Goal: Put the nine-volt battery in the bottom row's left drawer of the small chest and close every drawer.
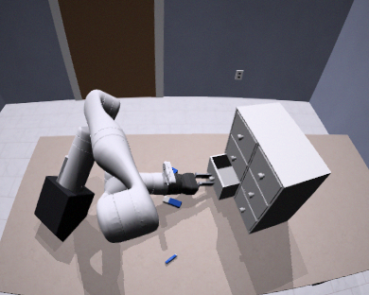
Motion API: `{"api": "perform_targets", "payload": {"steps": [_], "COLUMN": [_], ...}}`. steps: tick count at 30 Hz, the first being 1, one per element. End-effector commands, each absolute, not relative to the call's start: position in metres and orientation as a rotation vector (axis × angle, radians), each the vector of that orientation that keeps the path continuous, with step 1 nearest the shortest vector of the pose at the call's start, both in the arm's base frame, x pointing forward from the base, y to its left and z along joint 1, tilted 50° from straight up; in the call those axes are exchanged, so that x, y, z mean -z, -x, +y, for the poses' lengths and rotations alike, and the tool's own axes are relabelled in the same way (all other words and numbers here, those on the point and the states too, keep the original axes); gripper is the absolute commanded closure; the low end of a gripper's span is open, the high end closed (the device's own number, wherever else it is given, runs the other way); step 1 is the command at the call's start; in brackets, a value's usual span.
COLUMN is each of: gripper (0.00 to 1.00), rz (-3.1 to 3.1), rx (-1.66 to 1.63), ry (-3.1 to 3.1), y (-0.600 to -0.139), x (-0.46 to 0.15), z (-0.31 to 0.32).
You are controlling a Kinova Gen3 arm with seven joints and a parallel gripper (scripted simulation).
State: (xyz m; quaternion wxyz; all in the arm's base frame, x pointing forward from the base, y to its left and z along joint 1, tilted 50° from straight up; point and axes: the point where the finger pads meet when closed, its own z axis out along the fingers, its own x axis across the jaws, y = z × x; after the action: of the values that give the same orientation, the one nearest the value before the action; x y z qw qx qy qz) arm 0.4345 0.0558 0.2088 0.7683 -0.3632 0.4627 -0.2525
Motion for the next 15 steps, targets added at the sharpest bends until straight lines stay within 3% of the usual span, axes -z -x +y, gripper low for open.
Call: {"api": "perform_targets", "payload": {"steps": [1, 2, 15], "gripper": [0.39, 0.33, 0.33], "rz": [1.005, 1.005, 1.005], "rx": [0.555, 0.555, 0.554], "ry": [0.787, 0.787, 0.787], "y": [-0.4333, -0.4333, -0.4266], "x": [-0.2096, -0.2096, -0.2051], "z": [0.0541, 0.0541, 0.0532]}}
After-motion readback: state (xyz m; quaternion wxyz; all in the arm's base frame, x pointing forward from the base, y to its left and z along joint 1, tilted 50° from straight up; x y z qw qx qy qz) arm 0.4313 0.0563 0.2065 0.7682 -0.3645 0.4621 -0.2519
